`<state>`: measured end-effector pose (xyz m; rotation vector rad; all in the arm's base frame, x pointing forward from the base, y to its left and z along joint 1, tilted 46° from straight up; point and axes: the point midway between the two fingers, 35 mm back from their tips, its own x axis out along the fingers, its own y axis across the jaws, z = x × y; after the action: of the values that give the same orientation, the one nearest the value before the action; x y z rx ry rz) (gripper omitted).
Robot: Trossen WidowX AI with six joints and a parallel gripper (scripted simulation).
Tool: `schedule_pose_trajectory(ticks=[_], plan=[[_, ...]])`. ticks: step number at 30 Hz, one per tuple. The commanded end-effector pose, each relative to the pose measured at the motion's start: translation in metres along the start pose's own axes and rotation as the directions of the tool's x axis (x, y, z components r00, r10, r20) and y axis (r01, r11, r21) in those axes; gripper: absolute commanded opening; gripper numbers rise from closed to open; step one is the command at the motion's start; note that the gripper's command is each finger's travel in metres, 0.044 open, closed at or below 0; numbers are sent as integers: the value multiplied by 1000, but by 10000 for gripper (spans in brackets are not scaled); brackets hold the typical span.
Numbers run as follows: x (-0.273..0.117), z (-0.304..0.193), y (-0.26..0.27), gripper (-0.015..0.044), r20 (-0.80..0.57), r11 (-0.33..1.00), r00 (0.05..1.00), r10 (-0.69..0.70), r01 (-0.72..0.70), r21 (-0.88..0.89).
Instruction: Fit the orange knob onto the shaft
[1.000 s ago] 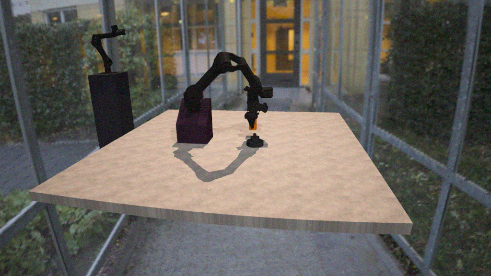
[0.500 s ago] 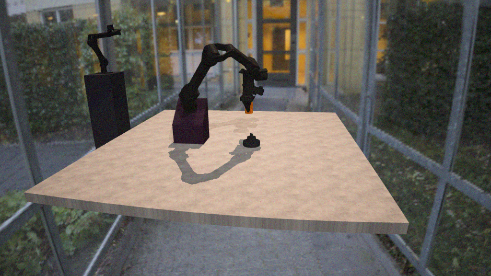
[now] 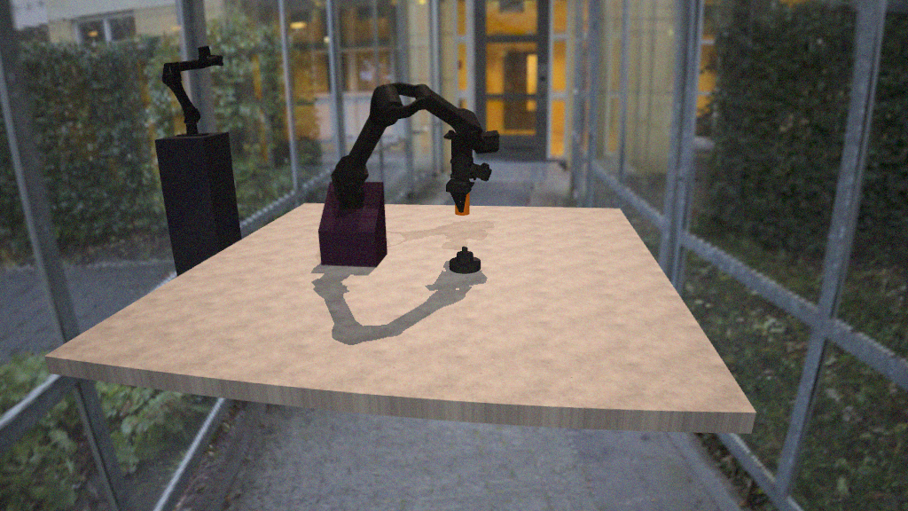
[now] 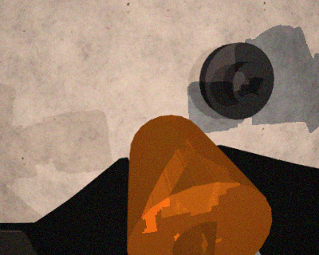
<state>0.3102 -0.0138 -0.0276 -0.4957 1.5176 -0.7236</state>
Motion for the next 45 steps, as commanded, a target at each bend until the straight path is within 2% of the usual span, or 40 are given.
schedule_pose_trajectory(ticks=[1, 30, 45], plan=[[3, 5, -13, 0, 8, 1000, 1000, 3, -3, 1], [39, 18, -96, 0, 7, 1000, 1000, -17, 17, 4], [66, 18, -99, 0, 6, 1000, 1000, -19, 19, 4]])
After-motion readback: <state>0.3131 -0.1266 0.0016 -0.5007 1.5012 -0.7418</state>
